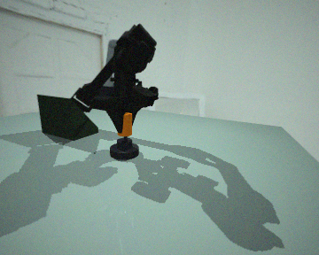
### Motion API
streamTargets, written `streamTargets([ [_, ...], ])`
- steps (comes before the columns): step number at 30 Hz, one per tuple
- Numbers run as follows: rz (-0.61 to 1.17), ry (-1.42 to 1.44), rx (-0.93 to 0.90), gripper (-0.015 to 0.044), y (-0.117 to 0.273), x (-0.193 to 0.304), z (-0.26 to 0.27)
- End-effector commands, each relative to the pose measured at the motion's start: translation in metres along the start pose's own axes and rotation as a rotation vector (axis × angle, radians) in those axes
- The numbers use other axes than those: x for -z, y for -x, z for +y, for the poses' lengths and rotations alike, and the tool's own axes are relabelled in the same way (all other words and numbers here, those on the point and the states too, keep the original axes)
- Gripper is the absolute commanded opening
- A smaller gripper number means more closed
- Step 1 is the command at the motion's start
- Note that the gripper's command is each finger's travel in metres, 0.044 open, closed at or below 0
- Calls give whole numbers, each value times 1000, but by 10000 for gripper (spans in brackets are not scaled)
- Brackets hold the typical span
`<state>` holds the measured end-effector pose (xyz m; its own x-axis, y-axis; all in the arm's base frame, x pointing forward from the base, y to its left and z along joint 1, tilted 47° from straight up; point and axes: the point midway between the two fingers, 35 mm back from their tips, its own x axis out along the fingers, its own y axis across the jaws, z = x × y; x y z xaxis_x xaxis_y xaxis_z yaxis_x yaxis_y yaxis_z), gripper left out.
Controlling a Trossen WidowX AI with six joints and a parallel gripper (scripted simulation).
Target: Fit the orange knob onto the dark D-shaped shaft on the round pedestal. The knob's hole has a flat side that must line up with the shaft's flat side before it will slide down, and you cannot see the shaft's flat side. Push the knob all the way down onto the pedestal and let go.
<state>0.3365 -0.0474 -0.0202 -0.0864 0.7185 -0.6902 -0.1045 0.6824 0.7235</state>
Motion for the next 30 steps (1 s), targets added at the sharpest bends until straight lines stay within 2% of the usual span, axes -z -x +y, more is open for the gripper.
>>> streamTargets([
  [1,-1,-5,-4,0,-1,1,0],
  [13,-1,-5,-3,0,4,2,-1],
  [20,-2,194,-3,0,5,1,-2],
  [30,-2,204,-3,0,4,-3,-2],
])
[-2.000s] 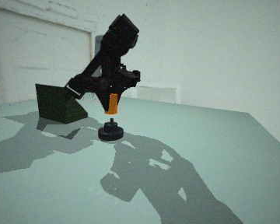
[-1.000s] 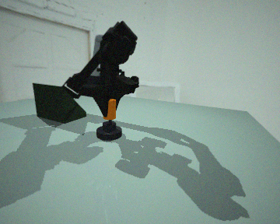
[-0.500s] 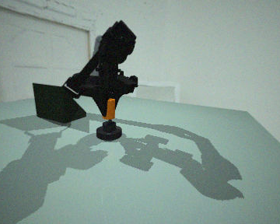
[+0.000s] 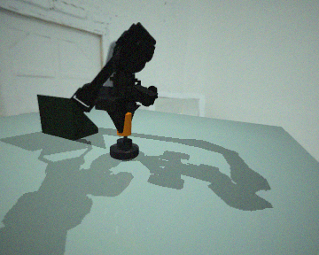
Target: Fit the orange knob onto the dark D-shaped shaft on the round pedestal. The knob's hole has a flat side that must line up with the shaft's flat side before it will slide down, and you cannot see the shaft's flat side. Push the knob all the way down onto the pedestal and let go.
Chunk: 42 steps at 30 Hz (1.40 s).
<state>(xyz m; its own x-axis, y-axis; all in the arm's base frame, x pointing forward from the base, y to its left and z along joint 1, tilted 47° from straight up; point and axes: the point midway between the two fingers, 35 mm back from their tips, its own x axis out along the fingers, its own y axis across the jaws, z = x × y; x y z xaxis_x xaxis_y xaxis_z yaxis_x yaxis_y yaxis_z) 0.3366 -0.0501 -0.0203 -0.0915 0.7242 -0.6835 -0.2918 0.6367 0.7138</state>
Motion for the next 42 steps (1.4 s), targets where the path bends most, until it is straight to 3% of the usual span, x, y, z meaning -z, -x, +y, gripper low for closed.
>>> streamTargets([
  [1,-4,11,7,0,3,-4,0],
  [42,-4,11,7,0,3,-2,0],
])
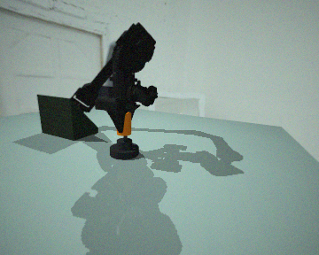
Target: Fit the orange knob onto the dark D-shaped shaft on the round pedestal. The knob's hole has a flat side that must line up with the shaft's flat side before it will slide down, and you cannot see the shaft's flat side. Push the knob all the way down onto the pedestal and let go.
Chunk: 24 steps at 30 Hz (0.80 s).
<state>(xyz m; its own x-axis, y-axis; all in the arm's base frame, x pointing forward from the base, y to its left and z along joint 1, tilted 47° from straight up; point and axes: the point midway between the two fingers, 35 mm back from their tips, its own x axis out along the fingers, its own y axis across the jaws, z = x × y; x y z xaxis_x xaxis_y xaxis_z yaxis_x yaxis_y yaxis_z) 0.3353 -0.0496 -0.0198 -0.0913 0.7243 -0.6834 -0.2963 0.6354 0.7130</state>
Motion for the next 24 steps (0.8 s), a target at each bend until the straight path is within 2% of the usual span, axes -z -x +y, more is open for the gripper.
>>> streamTargets([
  [1,-4,6,7,0,3,-3,-1],
  [24,-4,6,7,0,-1,0,1],
])
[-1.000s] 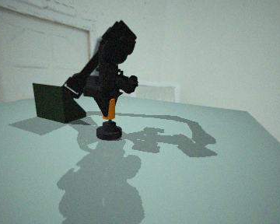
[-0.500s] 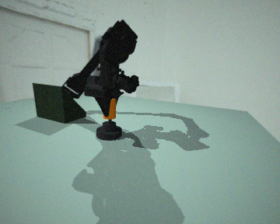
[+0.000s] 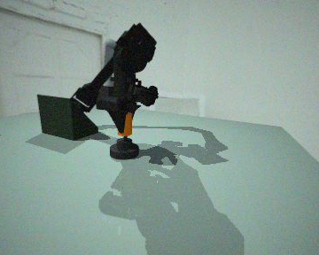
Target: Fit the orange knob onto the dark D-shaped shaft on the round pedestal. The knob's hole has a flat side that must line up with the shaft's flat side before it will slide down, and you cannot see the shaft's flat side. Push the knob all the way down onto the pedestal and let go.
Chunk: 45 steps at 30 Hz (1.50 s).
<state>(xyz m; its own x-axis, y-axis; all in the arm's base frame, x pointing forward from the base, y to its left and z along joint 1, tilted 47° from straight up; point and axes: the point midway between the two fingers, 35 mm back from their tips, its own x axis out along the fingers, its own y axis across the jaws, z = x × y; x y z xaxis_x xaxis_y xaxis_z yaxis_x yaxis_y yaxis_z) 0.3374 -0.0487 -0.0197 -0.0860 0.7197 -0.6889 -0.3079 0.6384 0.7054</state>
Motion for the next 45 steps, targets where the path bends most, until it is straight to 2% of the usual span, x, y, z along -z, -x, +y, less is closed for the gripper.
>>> streamTargets([
  [1,-1,-5,-2,0,0,3,1],
  [45,-1,-54,-2,0,-3,2,0],
])
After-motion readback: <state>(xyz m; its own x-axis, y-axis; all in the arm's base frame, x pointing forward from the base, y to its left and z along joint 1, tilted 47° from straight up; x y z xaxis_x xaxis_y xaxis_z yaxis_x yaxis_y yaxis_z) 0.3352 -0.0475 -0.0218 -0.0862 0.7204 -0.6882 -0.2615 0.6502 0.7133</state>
